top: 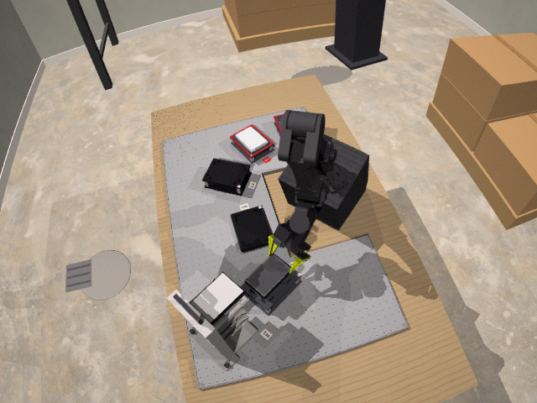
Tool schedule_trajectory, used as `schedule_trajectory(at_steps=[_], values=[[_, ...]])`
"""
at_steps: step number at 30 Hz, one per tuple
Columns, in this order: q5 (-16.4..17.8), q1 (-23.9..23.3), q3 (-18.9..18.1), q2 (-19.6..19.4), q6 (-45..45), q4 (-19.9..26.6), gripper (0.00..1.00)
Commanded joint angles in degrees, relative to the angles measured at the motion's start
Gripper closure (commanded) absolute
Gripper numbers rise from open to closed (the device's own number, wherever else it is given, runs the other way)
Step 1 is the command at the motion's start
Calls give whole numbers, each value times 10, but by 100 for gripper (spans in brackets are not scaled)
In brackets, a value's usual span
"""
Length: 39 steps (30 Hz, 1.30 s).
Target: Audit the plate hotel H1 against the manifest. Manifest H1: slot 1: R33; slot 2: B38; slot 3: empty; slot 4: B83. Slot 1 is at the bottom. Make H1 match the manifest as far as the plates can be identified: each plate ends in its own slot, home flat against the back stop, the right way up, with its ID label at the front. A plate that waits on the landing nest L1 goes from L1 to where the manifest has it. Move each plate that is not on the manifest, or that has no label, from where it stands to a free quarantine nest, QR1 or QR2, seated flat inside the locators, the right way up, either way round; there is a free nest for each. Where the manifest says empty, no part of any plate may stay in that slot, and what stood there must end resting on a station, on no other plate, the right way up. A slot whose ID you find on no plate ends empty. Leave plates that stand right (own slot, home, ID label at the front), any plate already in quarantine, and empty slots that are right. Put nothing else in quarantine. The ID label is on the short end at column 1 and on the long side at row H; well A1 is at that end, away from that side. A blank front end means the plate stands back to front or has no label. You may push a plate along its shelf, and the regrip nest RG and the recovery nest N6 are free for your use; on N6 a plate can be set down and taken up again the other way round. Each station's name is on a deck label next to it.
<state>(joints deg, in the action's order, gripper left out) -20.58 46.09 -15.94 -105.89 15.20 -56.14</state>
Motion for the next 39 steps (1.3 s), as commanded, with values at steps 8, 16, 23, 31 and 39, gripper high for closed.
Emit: schedule_trajectory(at_steps=[8, 16, 23, 31, 39], values=[[-1, -6, -1, -30, -3, -35, 14], [0, -8, -12, -47, -3, -51, 14], [0, -9, -15, -58, -3, -61, 14], [0, -10, -16, -71, -4, -74, 14], [1, -10, -18, -84, -4, -85, 14]])
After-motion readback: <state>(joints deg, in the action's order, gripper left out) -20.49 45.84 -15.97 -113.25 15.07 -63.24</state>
